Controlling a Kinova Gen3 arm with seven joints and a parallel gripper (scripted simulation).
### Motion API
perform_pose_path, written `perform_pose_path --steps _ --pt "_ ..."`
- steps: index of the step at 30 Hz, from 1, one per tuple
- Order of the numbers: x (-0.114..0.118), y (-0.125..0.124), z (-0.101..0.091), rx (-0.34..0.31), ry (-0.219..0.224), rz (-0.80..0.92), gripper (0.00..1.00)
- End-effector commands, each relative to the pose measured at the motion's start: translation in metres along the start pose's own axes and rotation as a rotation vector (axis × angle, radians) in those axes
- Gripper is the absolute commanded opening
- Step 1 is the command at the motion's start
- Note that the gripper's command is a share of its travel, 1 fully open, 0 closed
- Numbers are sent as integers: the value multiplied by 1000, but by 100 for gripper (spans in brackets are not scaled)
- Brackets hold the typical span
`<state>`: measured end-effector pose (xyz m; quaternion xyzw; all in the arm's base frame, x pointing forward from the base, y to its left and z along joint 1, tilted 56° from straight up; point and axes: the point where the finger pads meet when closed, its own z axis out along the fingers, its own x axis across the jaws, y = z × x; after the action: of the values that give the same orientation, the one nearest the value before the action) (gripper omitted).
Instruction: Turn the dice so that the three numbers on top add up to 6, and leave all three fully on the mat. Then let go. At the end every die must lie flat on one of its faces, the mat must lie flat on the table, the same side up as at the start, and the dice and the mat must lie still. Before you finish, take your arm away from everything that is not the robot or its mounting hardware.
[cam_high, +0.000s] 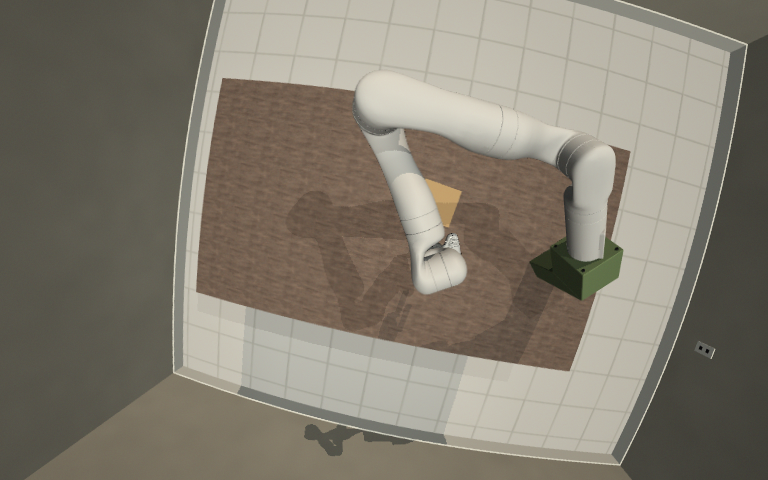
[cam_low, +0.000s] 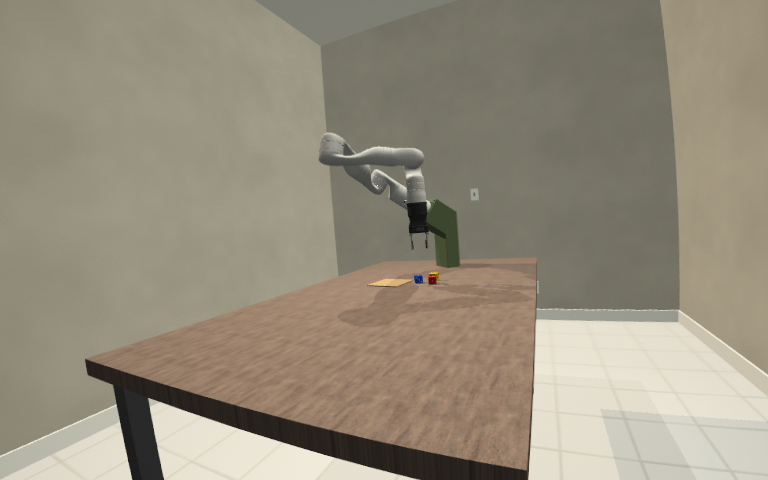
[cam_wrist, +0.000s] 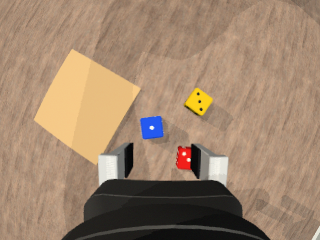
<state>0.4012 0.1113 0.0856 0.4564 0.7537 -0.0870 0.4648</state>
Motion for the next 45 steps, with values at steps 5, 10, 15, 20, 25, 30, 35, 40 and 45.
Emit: perform_pose_path --steps 5,10,15,20,25,30,35,40,45 --pt "-4 -7 0 -2 1 -50 100" --pt "-8 -12 0 -2 1 -90 100" --pt "-11 -16 0 -2 1 -119 100" --pt "-12 -19 0 -2 1 -136 100" --pt "-13 -20 0 -2 1 -143 100" --pt "-13 -20 0 -2 1 -144 100" --pt "-13 -20 0 -2 1 -144 100" --pt "-13 -20 0 -2 1 -144 100" --pt "-13 -20 1 -2 1 -149 100"
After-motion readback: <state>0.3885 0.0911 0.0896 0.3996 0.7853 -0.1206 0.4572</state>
